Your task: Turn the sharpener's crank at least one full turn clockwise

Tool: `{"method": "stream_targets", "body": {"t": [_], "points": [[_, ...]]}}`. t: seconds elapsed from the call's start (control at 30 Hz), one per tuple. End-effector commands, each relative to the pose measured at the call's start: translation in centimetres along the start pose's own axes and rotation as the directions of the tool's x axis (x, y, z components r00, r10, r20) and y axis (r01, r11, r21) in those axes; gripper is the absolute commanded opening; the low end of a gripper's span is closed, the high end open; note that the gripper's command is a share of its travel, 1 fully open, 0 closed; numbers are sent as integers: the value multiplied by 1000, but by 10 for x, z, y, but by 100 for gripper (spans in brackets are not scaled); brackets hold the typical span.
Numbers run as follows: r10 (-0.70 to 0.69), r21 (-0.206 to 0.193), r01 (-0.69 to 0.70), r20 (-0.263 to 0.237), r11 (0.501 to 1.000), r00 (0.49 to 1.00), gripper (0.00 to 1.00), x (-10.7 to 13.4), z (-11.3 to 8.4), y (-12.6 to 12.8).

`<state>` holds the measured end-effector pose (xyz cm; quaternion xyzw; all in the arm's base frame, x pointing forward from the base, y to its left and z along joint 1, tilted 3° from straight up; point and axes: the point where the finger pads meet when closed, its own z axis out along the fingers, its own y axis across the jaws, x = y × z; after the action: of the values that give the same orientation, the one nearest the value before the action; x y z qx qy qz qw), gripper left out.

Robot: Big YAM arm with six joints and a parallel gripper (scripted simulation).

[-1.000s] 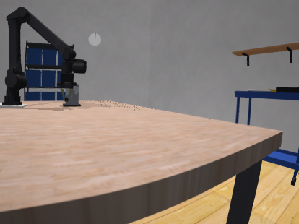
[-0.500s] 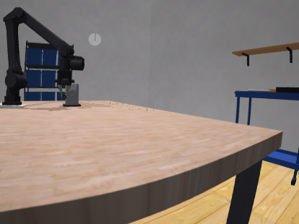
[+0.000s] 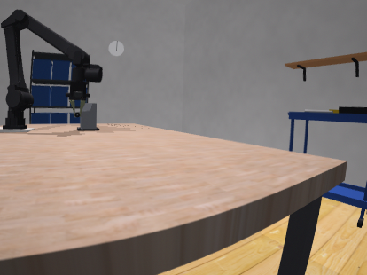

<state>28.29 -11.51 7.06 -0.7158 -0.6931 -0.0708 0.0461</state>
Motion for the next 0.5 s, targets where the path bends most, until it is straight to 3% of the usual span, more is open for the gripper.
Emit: {"method": "stream_targets", "body": {"t": [0.0,0.47], "points": [[-14,-55,15,19,998,1000,15,-5,-28,19],[-13,-44,13,13,999,1000,15,0,-42,21]]}}
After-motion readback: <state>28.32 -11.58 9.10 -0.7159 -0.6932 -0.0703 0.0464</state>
